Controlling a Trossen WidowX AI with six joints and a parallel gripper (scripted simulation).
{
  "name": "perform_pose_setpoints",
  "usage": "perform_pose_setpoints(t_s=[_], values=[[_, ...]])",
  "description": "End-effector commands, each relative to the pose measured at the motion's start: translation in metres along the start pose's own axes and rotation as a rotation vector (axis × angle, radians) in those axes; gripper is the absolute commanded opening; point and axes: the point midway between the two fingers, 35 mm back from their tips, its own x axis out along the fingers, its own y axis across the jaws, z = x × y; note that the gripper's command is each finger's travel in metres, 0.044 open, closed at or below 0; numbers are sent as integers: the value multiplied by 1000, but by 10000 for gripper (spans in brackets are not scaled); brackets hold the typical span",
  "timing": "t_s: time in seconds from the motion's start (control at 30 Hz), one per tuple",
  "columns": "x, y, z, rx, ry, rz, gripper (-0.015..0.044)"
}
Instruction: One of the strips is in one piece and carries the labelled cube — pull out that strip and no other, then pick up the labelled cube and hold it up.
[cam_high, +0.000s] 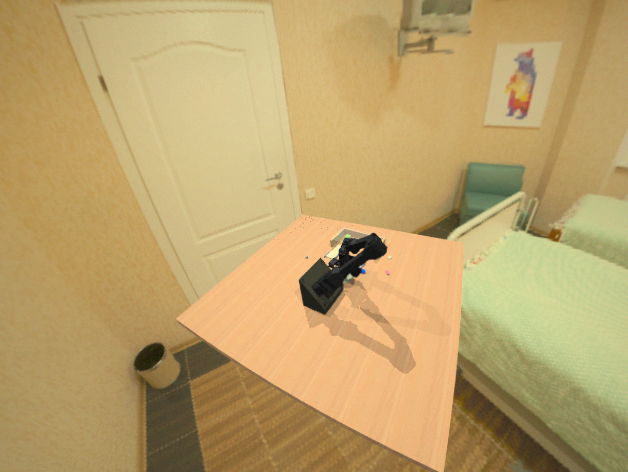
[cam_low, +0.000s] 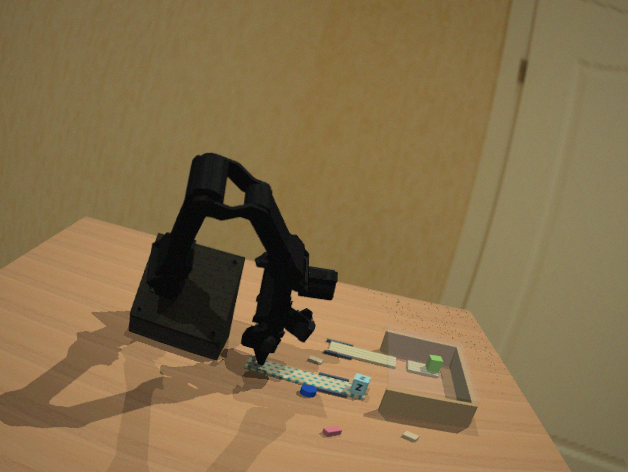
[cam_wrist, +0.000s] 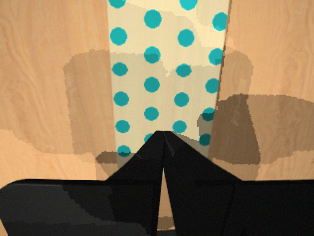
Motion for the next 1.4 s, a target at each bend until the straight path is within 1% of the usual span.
perform_pose_setpoints(t_s=[0.0,0.6,0.63,0.8,0.93,1.07,1.37], values=[[4,-1,-8,-5,27,0,0],[4,-1,-8,-5,27,0,0],[-2,0,0,-1,1,1,0],[-40,1,2,-4,26,3,0],[-42,0,2,-4,27,3,0],[-41,1,23,124,26,1,105],[-44,2,55,138,25,1,341]])
